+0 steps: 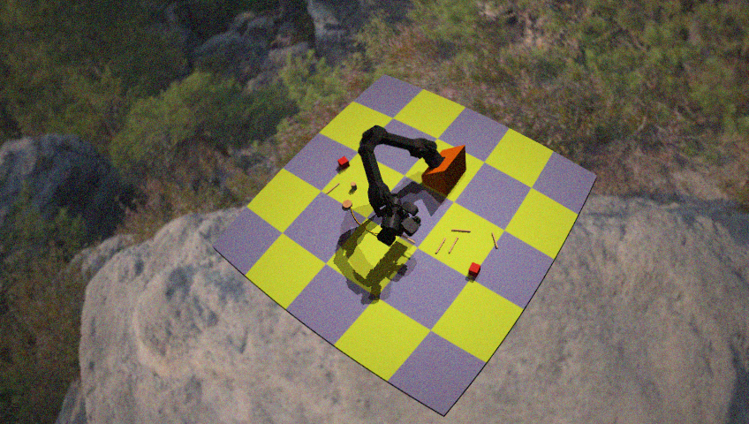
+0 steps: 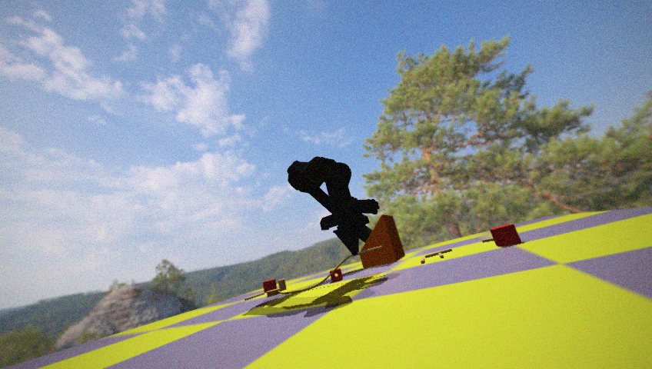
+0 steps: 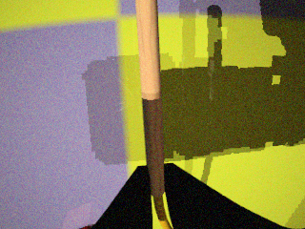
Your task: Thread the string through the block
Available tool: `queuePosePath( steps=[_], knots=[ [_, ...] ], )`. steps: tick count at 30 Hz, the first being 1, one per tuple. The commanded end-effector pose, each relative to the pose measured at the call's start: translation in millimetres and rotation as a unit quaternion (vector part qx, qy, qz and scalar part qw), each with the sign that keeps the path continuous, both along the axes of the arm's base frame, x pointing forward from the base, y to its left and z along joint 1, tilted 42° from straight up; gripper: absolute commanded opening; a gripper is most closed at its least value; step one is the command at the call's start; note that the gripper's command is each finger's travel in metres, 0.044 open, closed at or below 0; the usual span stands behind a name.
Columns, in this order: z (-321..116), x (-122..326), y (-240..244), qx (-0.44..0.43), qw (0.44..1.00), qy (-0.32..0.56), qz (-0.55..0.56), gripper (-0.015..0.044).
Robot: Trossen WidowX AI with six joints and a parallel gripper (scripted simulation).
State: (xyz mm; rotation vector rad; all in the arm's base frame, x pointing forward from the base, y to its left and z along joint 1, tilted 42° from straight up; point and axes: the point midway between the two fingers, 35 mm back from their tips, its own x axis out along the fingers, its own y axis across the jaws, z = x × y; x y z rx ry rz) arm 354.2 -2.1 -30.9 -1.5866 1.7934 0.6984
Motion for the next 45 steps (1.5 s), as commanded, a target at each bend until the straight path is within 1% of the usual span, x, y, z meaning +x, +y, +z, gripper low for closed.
queuePosePath(
  steps=[1,11,22,33,45],
  knots=[
    [4,5,-2,-0.006,0.998,-0.046,-0.048,0.0],
    [9,11,-8,-0.017,0.968,-0.167,-0.186,0.0],
    [15,17,-14,-0.029,0.897,-0.292,-0.331,0.0],
    [20,23,-21,-0.04,0.788,-0.405,-0.461,0.0],
    [27,29,-29,-0.05,0.632,-0.509,-0.582,0.0]
  ],
)
